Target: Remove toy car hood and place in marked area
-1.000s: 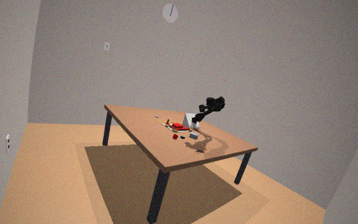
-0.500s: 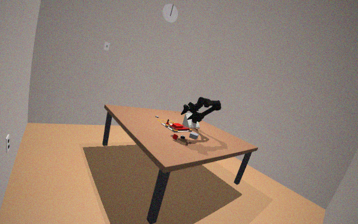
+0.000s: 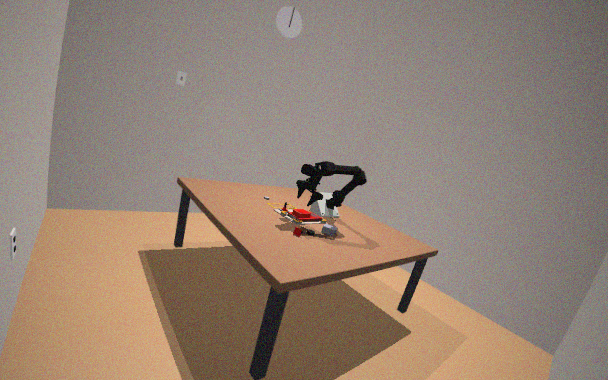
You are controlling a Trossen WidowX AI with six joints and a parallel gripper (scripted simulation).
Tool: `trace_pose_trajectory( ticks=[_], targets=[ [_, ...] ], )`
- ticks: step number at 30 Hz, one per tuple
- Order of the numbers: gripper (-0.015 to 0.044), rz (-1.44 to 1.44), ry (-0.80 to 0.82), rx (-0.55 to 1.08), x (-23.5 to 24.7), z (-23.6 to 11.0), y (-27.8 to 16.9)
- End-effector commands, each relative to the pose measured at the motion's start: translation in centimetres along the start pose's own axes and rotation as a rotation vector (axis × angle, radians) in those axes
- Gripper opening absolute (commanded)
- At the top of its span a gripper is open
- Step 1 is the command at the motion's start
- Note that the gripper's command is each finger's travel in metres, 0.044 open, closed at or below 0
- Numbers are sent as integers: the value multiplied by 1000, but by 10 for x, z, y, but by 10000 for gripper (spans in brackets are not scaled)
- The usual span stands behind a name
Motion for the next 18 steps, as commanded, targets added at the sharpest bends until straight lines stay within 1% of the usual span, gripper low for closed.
trace_pose_trajectory(
  ticks=[1, 3, 18],
  targets=[
    [440, 15, 112, 159, -37, 8, -11],
    [440, 18, 138, 181, -43, 9, -13],
    [440, 18, 137, 181, -41, 15, -12]
  ],
)
Point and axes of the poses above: the point midway between the two fingers, 35 mm back from their tips, its own z axis out along the fingers, its own x axis across the jaws, y = z × x, the point moved 10 cm from there along -z, back along the fingers, and after that the axes turned 11 degrees about z, right-handed, at the moved point
